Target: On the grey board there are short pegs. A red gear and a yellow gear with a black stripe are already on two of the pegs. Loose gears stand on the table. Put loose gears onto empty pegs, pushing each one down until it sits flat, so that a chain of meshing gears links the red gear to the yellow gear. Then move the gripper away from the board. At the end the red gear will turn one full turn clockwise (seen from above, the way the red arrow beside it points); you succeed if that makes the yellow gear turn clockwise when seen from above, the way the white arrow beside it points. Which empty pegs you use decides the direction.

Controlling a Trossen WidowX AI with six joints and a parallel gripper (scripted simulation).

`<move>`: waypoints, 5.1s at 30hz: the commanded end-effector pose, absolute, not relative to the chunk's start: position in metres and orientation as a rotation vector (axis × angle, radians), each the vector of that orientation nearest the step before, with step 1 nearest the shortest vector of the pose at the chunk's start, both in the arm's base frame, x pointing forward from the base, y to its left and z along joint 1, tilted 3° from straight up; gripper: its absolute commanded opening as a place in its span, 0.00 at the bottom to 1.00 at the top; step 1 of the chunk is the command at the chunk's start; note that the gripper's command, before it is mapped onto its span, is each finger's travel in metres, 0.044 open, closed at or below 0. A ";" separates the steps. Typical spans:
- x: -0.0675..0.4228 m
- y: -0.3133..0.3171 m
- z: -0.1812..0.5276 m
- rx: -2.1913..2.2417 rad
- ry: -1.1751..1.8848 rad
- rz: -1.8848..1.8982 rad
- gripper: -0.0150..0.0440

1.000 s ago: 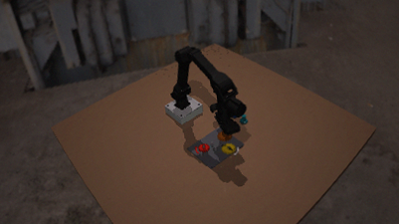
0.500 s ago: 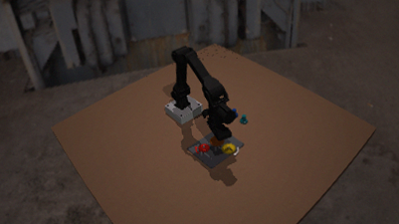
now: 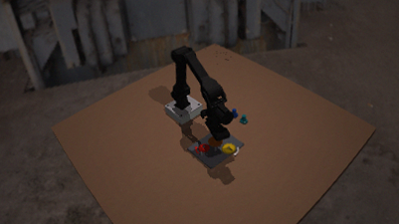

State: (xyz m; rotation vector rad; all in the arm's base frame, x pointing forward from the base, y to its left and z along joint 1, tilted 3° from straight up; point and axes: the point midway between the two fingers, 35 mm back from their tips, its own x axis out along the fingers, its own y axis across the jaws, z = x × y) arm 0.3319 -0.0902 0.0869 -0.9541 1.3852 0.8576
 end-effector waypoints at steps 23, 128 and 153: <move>0.331 -0.092 0.068 -1.059 1.343 0.962 0.25; 0.327 -0.088 0.128 -0.957 1.384 0.853 1.00; 0.327 -0.088 0.128 -0.957 1.384 0.853 1.00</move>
